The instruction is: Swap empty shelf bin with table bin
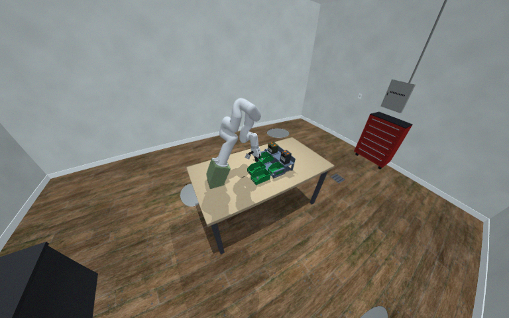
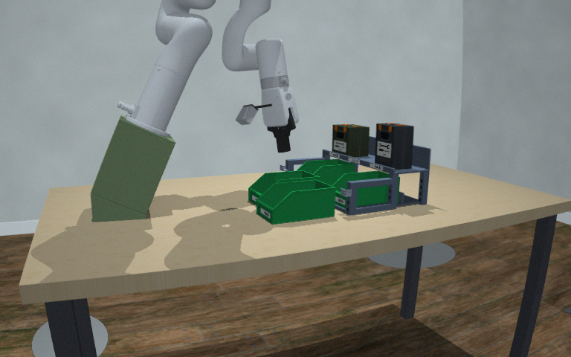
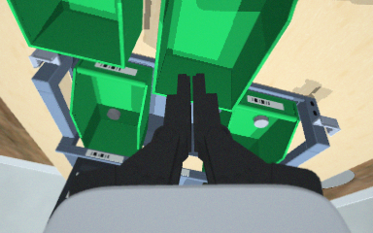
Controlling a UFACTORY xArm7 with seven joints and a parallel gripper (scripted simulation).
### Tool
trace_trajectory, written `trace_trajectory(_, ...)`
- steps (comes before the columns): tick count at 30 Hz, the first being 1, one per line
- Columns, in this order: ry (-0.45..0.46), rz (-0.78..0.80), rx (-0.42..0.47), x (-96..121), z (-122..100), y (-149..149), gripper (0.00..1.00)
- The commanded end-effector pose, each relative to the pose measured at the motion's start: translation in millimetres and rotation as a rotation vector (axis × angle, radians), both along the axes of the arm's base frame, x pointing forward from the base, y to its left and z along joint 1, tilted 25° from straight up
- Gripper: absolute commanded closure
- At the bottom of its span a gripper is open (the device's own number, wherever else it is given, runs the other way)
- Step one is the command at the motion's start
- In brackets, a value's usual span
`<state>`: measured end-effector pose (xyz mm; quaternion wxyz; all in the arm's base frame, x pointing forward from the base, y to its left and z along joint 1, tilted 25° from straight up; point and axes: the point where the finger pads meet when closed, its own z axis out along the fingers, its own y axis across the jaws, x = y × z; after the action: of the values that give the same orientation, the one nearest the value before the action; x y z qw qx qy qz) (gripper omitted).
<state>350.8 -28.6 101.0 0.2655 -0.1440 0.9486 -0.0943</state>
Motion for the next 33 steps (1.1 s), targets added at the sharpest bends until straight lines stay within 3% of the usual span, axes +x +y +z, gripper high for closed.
trace_trajectory(1, 0.119, -0.107, 0.061, 0.6, 5.3, 20.9, 1.00)
trace_trajectory(7, 0.117, -0.178, 0.170, 2.8, 10.5, 54.3, 1.00)
trace_trajectory(14, 0.117, -0.193, 0.197, 3.5, 12.2, 62.7, 1.00)
trace_trajectory(15, 0.117, -0.193, 0.197, 3.5, 12.2, 62.7, 0.74)
trace_trajectory(33, 0.117, -0.193, 0.197, 3.5, 12.2, 62.7, 0.74)
